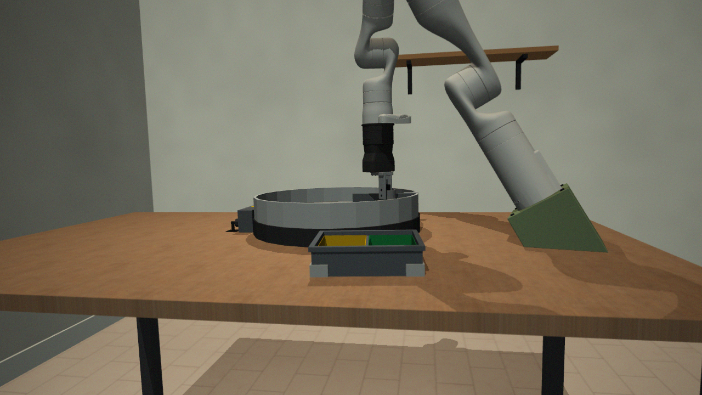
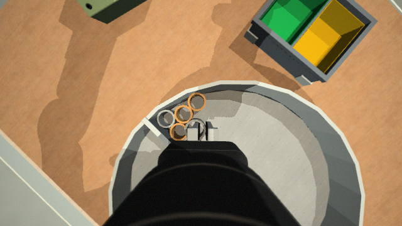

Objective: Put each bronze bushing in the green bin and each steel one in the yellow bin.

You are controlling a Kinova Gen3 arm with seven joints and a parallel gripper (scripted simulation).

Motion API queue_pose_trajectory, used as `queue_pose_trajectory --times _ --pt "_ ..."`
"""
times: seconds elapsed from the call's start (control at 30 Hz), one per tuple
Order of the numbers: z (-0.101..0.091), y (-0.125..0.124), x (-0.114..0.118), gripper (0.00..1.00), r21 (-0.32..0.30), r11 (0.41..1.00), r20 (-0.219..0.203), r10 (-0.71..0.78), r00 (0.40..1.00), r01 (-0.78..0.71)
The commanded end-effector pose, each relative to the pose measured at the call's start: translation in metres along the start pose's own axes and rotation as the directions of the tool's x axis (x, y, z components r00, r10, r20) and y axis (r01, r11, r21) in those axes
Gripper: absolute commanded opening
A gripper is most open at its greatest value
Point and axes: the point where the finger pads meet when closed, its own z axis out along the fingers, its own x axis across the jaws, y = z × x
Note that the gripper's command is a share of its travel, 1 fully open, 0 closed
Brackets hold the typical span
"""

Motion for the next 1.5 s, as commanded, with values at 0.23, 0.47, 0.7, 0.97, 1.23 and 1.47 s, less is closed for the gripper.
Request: queue_pose_trajectory --times 0.23,0.47,0.7,0.97,1.23,1.47 --pt "-0.009 0.001 0.000 0.00 -0.003 1.000 0.001 -0.002 1.000 0.002" --pt "-0.027 0.001 0.000 0.00 -0.003 1.000 0.001 -0.003 1.000 0.003" --pt "-0.044 0.001 0.000 0.00 -0.003 1.000 0.001 -0.003 1.000 0.003" --pt "-0.066 0.000 0.000 0.00 -0.004 1.000 0.001 -0.004 1.000 0.004" --pt "-0.066 0.000 0.000 0.00 -0.004 1.000 0.001 -0.004 1.000 0.004" --pt "-0.065 -0.024 0.037 0.00 -0.003 0.999 0.001 0.053 0.999 -0.053"
